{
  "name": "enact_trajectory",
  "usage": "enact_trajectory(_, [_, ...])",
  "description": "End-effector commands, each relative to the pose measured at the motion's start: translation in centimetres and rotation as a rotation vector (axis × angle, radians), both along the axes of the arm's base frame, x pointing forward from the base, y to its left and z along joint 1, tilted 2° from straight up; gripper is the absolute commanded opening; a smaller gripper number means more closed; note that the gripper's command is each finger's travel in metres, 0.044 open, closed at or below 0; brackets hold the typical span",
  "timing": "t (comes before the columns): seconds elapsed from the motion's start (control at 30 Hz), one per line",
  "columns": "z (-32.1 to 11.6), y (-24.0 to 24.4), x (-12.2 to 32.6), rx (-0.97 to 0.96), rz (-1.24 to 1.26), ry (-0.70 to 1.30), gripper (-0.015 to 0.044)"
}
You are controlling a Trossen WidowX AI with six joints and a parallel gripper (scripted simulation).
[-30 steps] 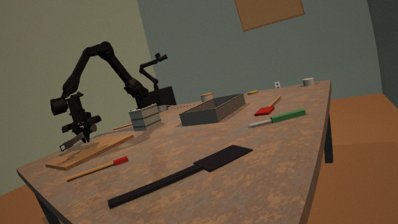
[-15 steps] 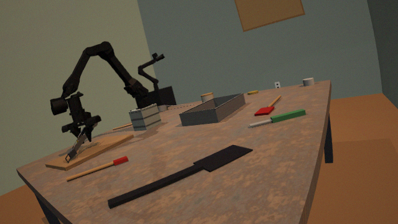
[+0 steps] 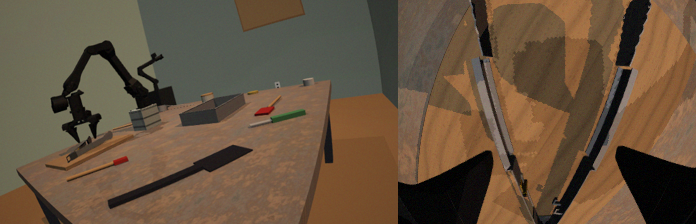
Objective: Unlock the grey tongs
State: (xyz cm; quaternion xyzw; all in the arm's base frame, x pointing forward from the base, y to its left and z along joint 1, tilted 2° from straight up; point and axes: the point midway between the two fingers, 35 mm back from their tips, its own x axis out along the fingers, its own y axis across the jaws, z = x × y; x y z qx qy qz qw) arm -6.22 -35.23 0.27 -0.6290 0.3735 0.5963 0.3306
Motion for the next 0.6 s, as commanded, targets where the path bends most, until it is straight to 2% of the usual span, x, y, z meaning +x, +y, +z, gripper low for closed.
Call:
enact_trajectory(0.0, [1.9,1.7,0.2,0.002,0.007,0.002,0.0440])
enact_trajectory(0.37, [8.9,13.4,2.1,0.013,0.001,0.000,0.0440])
enact_trajectory(0.57, [9.4,15.1,2.4,0.014,0.000,0.000,0.0440])
